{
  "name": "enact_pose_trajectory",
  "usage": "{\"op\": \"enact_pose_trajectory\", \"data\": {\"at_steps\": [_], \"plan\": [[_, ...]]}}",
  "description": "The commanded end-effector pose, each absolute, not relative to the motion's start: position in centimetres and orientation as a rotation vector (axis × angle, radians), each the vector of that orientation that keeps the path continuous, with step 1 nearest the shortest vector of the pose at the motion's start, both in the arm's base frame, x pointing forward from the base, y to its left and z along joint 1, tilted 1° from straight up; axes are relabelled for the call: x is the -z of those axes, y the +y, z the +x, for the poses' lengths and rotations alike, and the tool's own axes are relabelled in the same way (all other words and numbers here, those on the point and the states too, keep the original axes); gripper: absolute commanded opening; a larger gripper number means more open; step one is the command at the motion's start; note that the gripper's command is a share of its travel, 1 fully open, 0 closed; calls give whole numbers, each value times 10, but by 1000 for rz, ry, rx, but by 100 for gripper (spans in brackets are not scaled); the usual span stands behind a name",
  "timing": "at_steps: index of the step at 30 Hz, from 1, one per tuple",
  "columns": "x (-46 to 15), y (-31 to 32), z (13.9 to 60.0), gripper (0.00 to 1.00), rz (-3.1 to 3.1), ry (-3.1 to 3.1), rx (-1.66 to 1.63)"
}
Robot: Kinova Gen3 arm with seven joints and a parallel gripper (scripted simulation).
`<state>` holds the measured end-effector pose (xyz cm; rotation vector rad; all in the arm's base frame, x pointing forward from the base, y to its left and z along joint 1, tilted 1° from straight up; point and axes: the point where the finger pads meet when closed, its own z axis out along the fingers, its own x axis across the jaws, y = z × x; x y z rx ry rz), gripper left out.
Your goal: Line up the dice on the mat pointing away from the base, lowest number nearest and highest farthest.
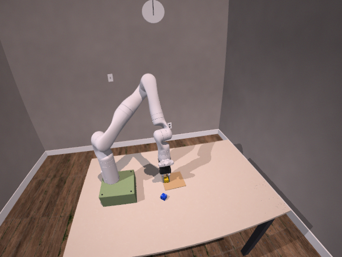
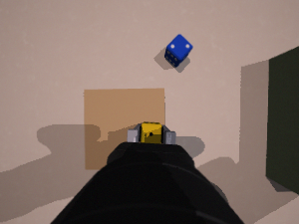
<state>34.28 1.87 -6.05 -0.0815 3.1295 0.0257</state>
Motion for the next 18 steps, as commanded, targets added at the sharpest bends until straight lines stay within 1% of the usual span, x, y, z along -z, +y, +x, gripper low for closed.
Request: {"op": "enact_pose_trajectory", "data": {"at_steps": [1,17,18], "plan": [[60,19,343,57,-81,3128,-26],[60,19,343,57,-81,3128,-26],[60,19,343,63,-81,3128,-26]]}}
